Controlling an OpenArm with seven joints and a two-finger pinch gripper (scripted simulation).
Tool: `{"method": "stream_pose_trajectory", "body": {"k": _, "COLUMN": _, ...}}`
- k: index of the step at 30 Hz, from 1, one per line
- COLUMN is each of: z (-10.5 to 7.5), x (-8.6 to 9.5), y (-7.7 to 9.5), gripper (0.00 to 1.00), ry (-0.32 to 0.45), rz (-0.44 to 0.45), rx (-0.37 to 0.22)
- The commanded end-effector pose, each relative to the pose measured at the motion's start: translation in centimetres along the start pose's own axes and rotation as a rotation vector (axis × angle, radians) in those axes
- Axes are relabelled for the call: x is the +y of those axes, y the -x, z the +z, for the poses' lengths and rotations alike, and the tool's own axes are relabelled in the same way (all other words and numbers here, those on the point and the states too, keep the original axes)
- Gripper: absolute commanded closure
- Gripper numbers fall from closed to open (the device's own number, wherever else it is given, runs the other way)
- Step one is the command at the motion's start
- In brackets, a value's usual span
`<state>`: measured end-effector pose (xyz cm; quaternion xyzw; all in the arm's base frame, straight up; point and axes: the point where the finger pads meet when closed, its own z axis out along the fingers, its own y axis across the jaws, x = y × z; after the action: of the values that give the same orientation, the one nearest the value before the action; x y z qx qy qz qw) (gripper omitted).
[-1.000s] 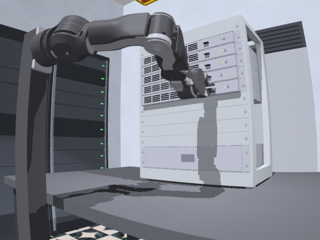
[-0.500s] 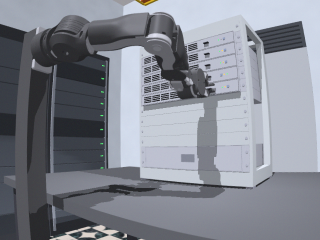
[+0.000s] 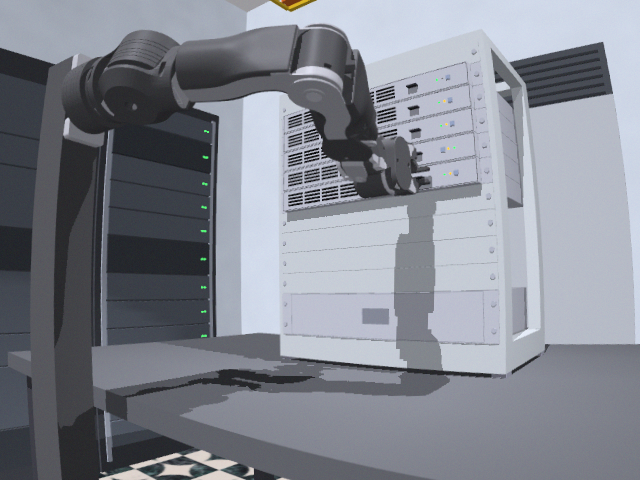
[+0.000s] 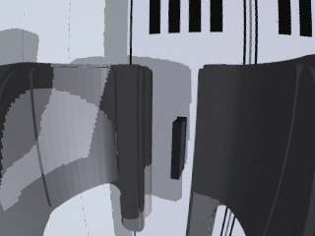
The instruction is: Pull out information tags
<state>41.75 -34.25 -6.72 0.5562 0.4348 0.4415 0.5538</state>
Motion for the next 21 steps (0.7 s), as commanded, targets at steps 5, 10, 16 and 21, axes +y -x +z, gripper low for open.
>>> {"method": "stream_pose_trajectory", "body": {"k": 5, "z": 0.06, "x": 0.11, "y": 0.12, "gripper": 0.9, "ry": 0.005, "rz": 0.001, "rx": -0.001}}
{"method": "stream_pose_trajectory", "body": {"k": 10, "z": 0.74, "x": 0.12, "y": 0.12, "gripper": 0.9, "ry": 0.005, "rz": 0.001, "rx": -0.001}}
{"method": "stream_pose_trajectory", "body": {"k": 16, "z": 0.78, "x": 0.1, "y": 0.05, "gripper": 0.9, "ry": 0.004, "rz": 0.002, "rx": 0.0}}
{"method": "stream_pose_trajectory", "body": {"k": 21, "z": 0.79, "x": 0.1, "y": 0.05, "gripper": 0.9, "ry": 0.004, "rz": 0.002, "rx": 0.0}}
